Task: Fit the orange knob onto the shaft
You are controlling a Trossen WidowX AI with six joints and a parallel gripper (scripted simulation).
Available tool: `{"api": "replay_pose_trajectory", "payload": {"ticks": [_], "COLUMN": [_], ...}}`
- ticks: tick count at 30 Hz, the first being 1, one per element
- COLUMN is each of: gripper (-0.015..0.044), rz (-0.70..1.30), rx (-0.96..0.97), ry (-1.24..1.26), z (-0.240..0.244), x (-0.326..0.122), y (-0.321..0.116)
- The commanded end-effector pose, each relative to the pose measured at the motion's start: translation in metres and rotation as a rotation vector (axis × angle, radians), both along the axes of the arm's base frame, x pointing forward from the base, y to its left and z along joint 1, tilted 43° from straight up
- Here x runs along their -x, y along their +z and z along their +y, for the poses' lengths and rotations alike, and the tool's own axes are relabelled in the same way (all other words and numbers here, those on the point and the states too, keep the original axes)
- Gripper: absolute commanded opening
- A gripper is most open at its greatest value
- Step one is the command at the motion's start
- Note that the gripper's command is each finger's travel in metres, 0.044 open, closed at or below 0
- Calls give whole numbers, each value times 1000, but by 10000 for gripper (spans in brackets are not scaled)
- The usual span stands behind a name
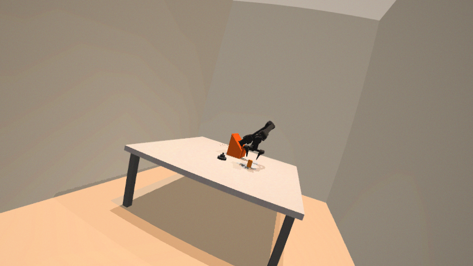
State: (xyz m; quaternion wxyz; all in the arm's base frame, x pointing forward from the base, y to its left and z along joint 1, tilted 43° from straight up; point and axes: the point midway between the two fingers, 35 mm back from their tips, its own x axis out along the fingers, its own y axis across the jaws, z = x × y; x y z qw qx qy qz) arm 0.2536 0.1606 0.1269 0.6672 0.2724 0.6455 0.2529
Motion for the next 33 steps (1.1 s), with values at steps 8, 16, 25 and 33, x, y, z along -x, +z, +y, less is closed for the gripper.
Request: {"api": "replay_pose_trajectory", "payload": {"ticks": [8, 16, 25, 33], "gripper": [440, 440, 440, 440], "rz": [7, 7, 7, 7], "rx": [8, 8, 7, 6], "ry": [-3, -3, -3, -3], "z": [11, 20, 30, 38], "x": [-2, -3, -4, -3], "y": [-15, -24, -35, -44]}}
